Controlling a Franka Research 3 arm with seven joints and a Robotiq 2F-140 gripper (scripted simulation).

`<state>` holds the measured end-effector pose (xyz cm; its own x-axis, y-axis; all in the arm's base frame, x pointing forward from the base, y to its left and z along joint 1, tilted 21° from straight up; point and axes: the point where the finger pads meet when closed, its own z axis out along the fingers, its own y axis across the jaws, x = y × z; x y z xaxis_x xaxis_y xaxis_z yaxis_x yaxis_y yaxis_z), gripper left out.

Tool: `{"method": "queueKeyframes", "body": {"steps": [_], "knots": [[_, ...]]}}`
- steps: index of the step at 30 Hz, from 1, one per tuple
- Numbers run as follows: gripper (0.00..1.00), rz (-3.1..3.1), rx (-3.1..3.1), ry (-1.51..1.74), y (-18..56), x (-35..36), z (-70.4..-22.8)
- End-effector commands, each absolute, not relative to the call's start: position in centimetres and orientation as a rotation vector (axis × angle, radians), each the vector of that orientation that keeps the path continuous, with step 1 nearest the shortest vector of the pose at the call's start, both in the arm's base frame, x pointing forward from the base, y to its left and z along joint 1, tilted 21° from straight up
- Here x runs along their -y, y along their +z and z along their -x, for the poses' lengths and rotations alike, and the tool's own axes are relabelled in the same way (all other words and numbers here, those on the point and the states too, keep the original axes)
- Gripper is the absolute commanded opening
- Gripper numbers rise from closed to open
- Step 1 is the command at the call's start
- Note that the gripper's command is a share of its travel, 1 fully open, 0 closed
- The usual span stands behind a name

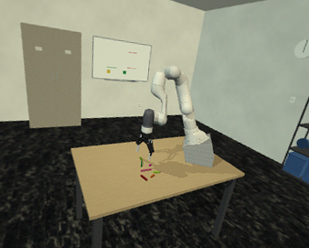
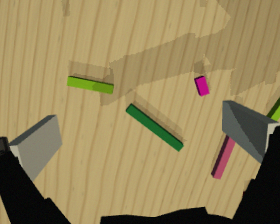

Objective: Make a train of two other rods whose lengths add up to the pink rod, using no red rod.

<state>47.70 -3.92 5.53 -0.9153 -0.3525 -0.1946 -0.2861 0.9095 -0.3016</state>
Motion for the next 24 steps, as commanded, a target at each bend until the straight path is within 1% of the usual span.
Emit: {"method": "queueKeyframes", "body": {"steps": [1, 24], "knots": [[1.00, 0.721, -2.818, -0.410, 5.3, 3.6, -47.7], [1.00, 1.278, -2.680, -0.465, 4.6, 1.3, -48.2]]}}
